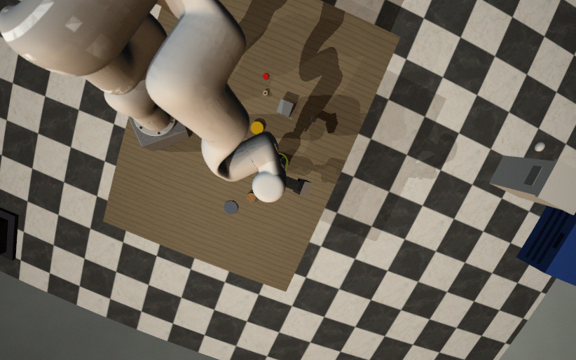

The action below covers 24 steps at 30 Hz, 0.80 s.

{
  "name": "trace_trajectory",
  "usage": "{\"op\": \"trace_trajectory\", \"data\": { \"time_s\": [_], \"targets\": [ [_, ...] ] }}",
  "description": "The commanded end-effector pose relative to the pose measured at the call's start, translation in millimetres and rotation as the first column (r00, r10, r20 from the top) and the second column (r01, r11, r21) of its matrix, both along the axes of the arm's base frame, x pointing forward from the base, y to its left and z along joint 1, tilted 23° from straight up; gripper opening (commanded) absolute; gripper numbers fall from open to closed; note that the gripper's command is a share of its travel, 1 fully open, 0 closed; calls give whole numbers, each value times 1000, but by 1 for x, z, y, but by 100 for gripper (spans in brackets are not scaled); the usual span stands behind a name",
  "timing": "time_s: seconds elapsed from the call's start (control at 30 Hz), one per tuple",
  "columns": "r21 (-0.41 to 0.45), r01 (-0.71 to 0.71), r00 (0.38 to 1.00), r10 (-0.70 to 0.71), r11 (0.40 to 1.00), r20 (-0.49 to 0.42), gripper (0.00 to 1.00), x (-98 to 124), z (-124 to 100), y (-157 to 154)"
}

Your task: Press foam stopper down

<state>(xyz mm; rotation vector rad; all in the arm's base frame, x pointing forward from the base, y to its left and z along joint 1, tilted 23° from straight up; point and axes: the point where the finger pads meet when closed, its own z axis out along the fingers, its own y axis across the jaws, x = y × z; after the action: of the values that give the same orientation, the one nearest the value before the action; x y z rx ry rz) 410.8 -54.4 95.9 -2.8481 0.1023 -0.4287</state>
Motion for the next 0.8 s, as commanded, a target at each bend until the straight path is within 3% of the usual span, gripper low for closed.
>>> {"op": "trace_trajectory", "data": {
  "time_s": [0.0, 0.77],
  "targets": [
    [-1, 0, 1000, 0, 1000, 2, 0, 0, 4, -1],
    [-1, 0, 1000, 0, 1000, 2, 0, 0, 2, 0]
  ]
}}
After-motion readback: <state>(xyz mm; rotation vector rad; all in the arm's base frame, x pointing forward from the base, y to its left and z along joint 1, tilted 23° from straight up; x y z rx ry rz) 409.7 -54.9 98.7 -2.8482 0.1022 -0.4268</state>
